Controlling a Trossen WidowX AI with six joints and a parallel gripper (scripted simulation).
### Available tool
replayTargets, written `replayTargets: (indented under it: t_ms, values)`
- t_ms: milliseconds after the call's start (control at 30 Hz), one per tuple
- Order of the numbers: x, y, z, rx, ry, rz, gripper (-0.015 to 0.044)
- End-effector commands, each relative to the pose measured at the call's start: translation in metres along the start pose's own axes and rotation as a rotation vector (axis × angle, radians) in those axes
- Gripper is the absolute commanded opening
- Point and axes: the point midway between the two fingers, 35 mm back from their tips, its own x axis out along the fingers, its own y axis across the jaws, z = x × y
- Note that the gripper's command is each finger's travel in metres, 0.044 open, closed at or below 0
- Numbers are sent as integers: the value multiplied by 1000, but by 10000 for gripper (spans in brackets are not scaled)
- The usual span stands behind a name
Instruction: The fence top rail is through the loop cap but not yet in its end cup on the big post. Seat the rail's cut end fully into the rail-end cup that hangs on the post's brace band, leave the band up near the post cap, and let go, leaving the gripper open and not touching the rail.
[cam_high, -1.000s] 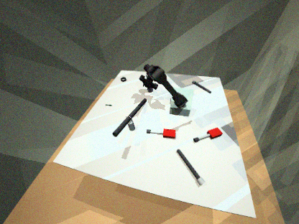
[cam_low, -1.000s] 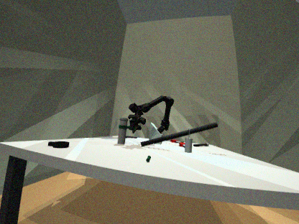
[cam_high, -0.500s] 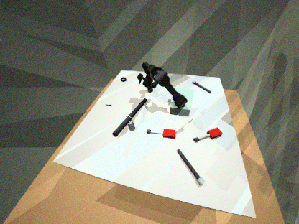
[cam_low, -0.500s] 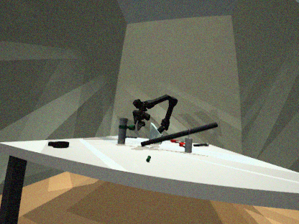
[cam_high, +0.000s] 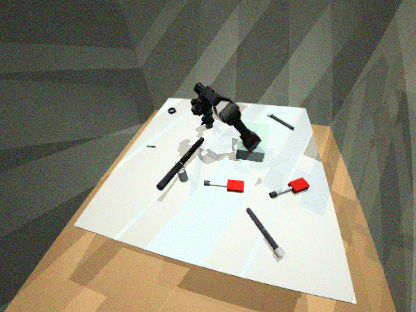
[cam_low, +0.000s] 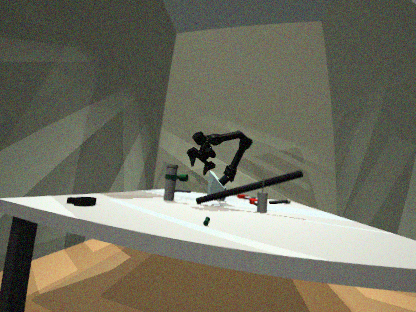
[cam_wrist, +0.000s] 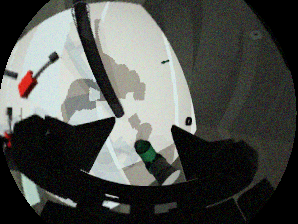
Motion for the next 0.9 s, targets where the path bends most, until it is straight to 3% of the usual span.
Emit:
replayTargets:
  t_ms: [0,167,700,867]
  values:
    - [-37,19,49,628,-8,10,440]
    - [-55,33,72,951,-7,17,440]
    - [-56,34,73,966,-6,17,440]
    - [-43,40,77,1205,67,52,440]
